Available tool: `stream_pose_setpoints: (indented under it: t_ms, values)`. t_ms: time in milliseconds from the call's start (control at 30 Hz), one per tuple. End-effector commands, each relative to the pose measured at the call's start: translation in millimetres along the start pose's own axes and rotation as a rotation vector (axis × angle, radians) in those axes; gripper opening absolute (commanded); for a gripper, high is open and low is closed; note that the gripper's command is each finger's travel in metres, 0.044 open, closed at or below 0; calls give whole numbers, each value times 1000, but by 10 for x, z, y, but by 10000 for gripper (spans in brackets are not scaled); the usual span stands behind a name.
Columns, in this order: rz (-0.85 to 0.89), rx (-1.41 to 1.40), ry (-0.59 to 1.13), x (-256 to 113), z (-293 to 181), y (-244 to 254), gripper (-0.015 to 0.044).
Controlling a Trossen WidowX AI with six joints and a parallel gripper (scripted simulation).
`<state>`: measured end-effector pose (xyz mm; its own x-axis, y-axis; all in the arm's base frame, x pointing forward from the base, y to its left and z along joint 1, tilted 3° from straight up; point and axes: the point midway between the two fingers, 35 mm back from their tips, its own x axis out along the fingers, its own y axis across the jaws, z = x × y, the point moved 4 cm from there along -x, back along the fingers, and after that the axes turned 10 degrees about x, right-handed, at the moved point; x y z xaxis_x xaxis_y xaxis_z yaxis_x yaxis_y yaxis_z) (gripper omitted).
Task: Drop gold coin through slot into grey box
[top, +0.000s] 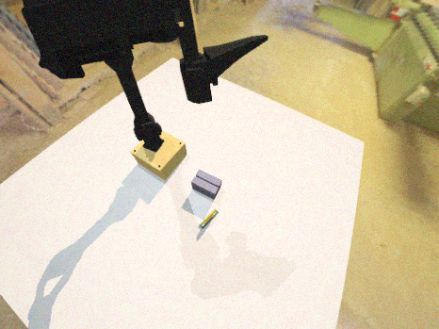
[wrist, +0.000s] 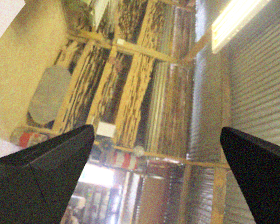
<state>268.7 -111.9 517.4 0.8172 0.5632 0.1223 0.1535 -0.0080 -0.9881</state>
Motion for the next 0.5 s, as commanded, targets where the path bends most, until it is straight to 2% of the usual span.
stream_pose_setpoints:
  t_ms: [0,267,467]
  values:
    - [-1,8,5,5,-18,13,374]
    - [48,361,263,192,-712,775,164]
    - [214,608,481,270,-1042,1617,161]
